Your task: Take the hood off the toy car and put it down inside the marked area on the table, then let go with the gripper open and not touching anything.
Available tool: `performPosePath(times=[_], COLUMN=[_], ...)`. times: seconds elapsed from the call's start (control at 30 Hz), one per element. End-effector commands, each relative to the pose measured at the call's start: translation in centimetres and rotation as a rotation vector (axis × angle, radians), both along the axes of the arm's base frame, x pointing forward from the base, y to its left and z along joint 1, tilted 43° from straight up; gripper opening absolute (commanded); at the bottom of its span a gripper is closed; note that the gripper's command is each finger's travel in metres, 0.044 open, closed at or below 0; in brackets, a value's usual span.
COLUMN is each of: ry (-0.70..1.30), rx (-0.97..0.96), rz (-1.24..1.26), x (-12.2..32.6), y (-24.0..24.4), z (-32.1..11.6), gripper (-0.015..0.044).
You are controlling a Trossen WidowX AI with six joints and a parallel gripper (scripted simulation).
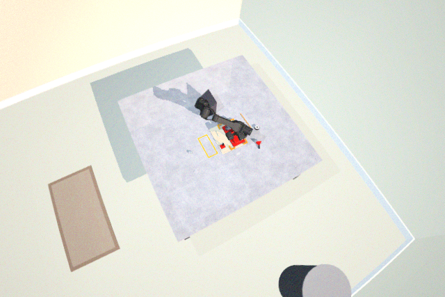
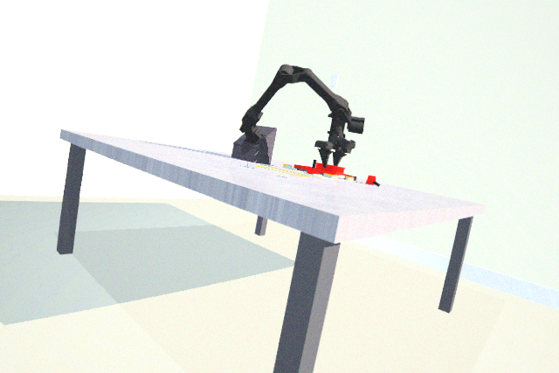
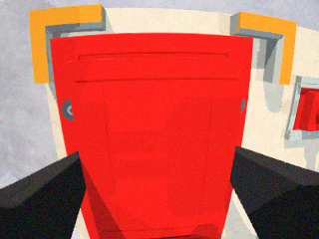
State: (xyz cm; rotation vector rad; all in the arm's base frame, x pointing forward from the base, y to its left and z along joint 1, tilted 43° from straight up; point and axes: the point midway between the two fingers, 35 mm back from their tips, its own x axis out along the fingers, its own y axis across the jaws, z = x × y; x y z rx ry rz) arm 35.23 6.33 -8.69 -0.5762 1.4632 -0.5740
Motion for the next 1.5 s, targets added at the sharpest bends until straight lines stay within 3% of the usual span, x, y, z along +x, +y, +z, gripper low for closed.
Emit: performPosePath(times=[0.0, 0.33, 1.47], ry=[0.0, 0.0, 0.0], rx=[-0.001, 0.0, 0.001], rz=[0.0, 0.0, 0.0], x=[0.0, 0.0, -0.1], y=[0.0, 0.4, 1.9], z=[0.0, 0.4, 2.0], gripper=[0.0249, 0.0, 0.0])
